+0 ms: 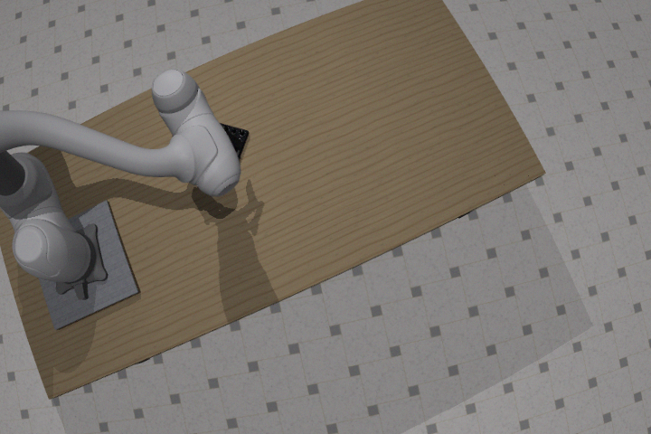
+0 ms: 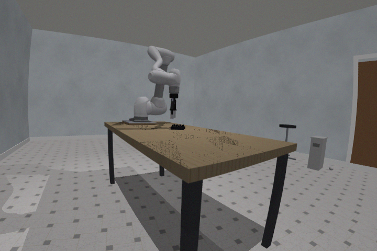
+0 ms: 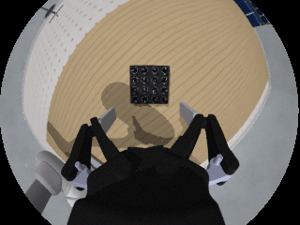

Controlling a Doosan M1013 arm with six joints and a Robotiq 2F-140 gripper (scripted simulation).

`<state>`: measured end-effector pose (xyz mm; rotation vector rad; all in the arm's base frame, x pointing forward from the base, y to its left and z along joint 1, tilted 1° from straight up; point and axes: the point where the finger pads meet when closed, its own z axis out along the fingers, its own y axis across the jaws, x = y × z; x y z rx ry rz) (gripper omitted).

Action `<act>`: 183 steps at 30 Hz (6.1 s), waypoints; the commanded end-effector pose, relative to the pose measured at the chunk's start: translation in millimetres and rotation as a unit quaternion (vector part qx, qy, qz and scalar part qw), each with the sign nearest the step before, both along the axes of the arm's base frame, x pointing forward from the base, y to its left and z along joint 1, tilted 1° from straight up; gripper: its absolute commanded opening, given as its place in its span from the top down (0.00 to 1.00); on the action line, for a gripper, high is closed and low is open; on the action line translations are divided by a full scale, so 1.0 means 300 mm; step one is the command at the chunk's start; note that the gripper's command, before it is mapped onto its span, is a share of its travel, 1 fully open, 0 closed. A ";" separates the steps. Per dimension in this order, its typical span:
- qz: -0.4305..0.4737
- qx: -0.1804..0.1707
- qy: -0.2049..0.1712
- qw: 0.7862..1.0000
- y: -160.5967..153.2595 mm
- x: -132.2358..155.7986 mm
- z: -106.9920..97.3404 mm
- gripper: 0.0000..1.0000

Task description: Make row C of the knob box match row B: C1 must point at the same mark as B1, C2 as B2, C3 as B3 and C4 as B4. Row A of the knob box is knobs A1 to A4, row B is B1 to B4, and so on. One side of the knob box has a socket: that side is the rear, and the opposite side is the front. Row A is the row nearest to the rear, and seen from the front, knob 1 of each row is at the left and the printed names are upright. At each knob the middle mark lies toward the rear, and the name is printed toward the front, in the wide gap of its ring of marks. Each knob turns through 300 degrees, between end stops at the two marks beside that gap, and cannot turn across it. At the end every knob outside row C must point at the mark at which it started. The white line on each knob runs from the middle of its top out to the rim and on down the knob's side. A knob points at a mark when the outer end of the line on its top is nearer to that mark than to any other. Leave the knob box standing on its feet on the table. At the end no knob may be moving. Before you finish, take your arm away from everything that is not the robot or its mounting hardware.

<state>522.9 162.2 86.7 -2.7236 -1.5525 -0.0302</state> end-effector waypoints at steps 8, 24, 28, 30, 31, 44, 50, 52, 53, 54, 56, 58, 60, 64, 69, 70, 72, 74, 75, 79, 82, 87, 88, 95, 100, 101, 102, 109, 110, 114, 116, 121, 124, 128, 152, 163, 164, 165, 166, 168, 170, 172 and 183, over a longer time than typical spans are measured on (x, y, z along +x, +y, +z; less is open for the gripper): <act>0.000 0.000 0.000 1.000 0.000 0.000 0.000 0.00; 0.000 0.000 0.000 1.000 0.000 0.000 0.000 0.00; 0.000 0.000 0.000 1.000 -0.001 -0.001 0.000 0.00; 0.000 0.000 0.000 1.000 -0.003 -0.002 0.000 0.00; 0.000 0.000 0.000 1.000 -0.004 -0.003 0.000 0.00; 0.000 0.000 0.000 1.000 -0.047 -0.034 -0.001 0.00; 0.000 0.000 0.000 1.000 -0.083 -0.059 -0.002 0.00; 0.000 0.000 0.000 1.000 -0.095 -0.068 -0.002 0.00; 0.000 0.000 0.000 1.000 -0.100 -0.072 -0.002 0.00; 0.000 0.000 0.000 1.000 -0.106 -0.075 -0.002 0.00; 0.000 0.000 0.000 1.000 -0.106 -0.075 -0.002 0.00; 0.000 0.000 0.000 1.000 -0.115 -0.082 -0.002 0.00; 0.000 0.000 0.000 1.000 -0.124 -0.088 -0.003 0.00; 0.000 0.000 0.000 1.000 -0.137 -0.097 -0.003 0.00; 0.000 0.000 0.000 1.000 -0.144 -0.103 -0.003 0.00; 0.000 0.000 0.000 1.000 -0.144 -0.103 -0.003 0.00; 0.000 0.000 0.000 1.000 -0.145 -0.103 -0.003 0.00; 0.000 0.000 0.000 1.000 -0.145 -0.103 -0.003 0.00; 0.000 0.000 0.000 1.000 -0.145 -0.103 -0.003 0.00; 0.000 0.000 0.000 1.000 -0.145 -0.103 -0.003 0.00; 0.000 0.000 0.000 1.000 -0.145 -0.103 -0.003 0.00; 0.000 0.000 0.000 1.000 -0.145 -0.103 -0.003 0.00; 0.000 0.000 0.000 1.000 -0.145 -0.103 -0.003 0.00; 0.000 0.000 0.000 1.000 -0.145 -0.103 -0.003 0.00; 0.000 0.000 0.000 1.000 -0.145 -0.103 -0.003 0.00; 0.000 0.000 0.000 1.000 -0.145 -0.103 -0.003 0.00; 0.000 0.000 0.000 1.000 -0.145 -0.103 -0.003 0.00; 0.000 0.000 0.000 1.000 -0.145 -0.103 -0.003 0.00; 0.000 0.000 0.000 1.000 -0.145 -0.103 -0.003 0.00; 0.000 0.000 0.000 1.000 -0.145 -0.103 -0.003 0.00; 0.000 0.000 0.000 1.000 -0.145 -0.103 -0.003 0.00; 0.000 0.000 0.000 1.000 -0.145 -0.103 -0.003 0.00; 0.000 0.000 0.000 1.000 -0.145 -0.103 -0.003 0.00; 0.000 0.000 0.000 1.000 -0.145 -0.103 -0.003 0.00; 0.000 0.000 0.000 1.000 -0.145 -0.103 -0.003 0.00; -0.005 0.000 0.000 1.000 -0.143 -0.103 -0.003 0.00; -0.011 0.000 0.000 1.000 -0.141 -0.102 -0.002 0.00; -0.021 0.000 0.000 1.000 -0.138 -0.101 -0.001 0.00; -0.035 0.001 0.001 0.999 -0.133 -0.099 0.000 0.00; -0.077 0.001 0.001 0.997 -0.119 -0.094 0.003 0.00; -0.117 0.002 0.002 0.993 -0.105 -0.089 0.007 0.00; -0.148 0.002 0.002 0.989 -0.095 -0.085 0.010 0.00; -0.309 0.004 0.005 0.951 -0.037 -0.067 0.024 0.00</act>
